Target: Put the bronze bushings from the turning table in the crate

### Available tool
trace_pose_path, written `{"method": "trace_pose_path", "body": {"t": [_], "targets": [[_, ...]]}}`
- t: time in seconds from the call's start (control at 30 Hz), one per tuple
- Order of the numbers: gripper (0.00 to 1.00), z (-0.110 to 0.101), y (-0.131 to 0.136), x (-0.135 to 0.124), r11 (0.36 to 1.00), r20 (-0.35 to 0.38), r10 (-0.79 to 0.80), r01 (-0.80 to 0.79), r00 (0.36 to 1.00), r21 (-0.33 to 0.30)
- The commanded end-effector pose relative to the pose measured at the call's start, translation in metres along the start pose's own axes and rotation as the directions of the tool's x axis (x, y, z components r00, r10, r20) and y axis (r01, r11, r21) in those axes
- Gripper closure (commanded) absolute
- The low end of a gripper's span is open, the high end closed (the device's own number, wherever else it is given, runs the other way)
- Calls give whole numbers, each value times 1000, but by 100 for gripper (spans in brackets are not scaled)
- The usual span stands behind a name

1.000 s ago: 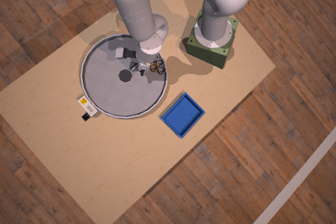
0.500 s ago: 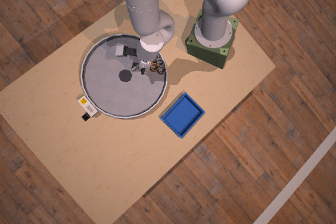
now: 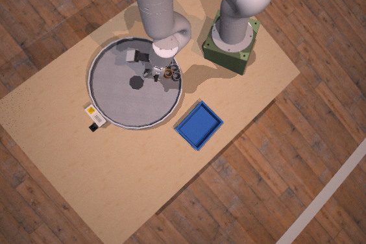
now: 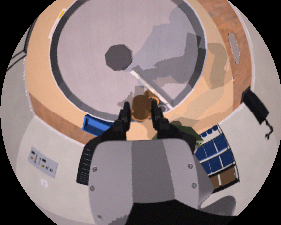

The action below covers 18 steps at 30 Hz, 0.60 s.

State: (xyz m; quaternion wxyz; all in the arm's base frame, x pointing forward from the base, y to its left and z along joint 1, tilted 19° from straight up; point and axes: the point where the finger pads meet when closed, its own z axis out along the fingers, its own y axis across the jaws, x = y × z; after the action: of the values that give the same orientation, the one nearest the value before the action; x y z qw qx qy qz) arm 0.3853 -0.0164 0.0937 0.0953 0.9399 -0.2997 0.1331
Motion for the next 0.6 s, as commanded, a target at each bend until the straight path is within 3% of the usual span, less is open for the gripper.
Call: {"method": "trace_pose_path", "body": {"t": [0.0,0.4,0.47,0.57], "targets": [[100,0,-6,-5,1000,-1,0,0,1000,1],[100,0,-66,-67,1000,-1,0,0,1000,1],[100,0,-66,-67,1000,-1,0,0,1000,1],[100,0,-90,-91,1000,-1,0,0,1000,1]]}}
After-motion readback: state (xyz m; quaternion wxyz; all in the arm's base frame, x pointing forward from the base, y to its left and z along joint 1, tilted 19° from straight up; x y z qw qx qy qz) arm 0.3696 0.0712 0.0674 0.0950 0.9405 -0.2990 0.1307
